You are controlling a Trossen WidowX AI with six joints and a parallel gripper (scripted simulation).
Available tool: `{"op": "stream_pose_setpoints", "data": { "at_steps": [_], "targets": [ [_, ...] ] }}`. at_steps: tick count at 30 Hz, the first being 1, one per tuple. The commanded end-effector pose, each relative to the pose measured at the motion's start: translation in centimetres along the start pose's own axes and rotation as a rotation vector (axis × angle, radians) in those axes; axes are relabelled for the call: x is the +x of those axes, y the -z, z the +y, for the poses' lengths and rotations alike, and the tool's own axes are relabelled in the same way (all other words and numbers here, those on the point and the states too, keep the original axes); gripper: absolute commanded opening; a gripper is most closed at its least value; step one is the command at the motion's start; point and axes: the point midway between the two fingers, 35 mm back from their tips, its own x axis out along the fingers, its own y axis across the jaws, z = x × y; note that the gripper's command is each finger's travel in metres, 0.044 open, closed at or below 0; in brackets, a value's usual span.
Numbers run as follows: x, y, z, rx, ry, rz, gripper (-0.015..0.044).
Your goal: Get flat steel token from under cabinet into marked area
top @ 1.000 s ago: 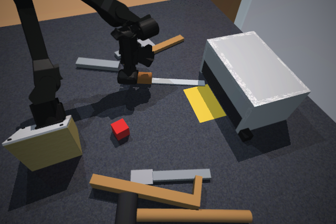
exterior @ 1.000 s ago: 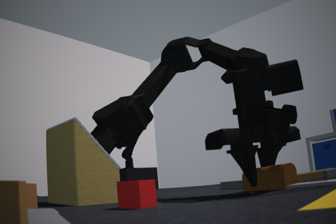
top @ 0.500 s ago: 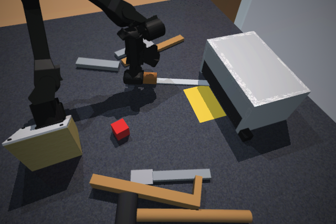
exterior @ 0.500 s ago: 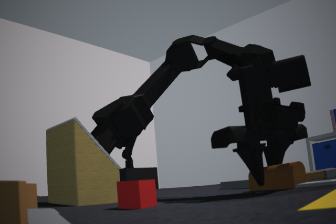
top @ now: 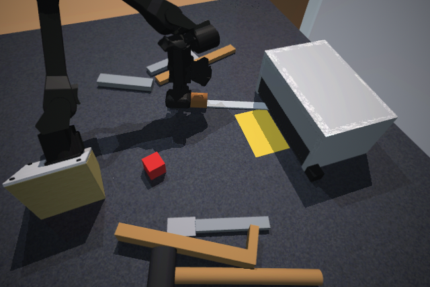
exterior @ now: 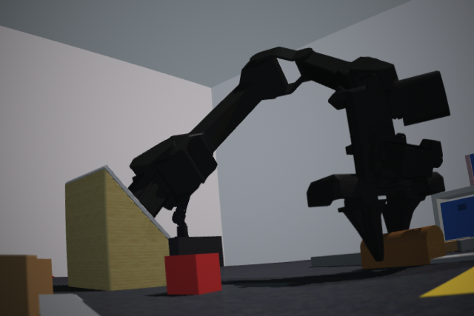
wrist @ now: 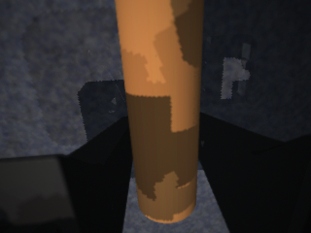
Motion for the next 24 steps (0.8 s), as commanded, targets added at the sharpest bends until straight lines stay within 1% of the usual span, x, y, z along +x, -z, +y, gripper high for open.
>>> {"op": "stream_pose_setpoints", "data": {
  "at_steps": [1, 24],
  "targets": [
    [0.0, -0.7, 0.1, 0.000, -0.003, 0.001, 0.0000],
    [0.0, -3.6, 0.1, -0.001, -0.003, 0.000, 0.0000]
  ]
}}
